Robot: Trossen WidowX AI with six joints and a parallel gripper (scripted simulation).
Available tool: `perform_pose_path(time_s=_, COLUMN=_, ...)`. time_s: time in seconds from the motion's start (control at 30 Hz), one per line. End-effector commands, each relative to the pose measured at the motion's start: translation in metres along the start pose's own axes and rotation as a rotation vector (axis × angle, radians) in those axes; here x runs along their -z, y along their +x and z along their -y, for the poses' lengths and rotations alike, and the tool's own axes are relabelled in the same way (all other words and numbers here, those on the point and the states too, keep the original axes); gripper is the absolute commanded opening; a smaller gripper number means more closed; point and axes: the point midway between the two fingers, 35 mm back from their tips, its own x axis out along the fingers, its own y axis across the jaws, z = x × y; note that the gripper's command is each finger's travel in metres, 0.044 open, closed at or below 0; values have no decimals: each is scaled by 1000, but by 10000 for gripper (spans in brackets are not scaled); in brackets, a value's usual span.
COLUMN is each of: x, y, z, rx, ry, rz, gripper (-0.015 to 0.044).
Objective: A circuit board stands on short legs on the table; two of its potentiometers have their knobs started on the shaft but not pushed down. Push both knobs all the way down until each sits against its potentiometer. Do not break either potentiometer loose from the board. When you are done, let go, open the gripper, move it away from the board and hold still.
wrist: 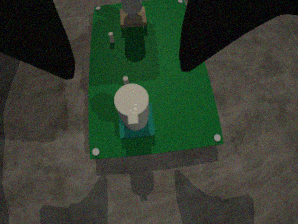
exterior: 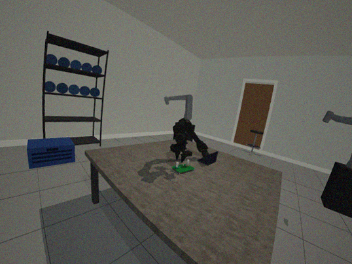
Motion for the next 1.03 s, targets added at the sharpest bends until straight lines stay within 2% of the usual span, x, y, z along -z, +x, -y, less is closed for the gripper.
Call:
perform_pose_path(time_s=0.0, x=39, y=-18, z=-4, rx=-17, ry=-8, rz=1, gripper=368)
perform_pose_path(time_s=0.1, x=76, y=-27, z=-2, rx=-20, ry=-11, rz=-2, gripper=440)
perform_pose_path(time_s=0.4, x=178, y=-27, z=21, rx=-6, ry=-11, rz=-8, gripper=440)
perform_pose_path(time_s=1.0, x=180, y=-27, z=21, rx=-5, ry=-11, rz=-8, gripper=440)
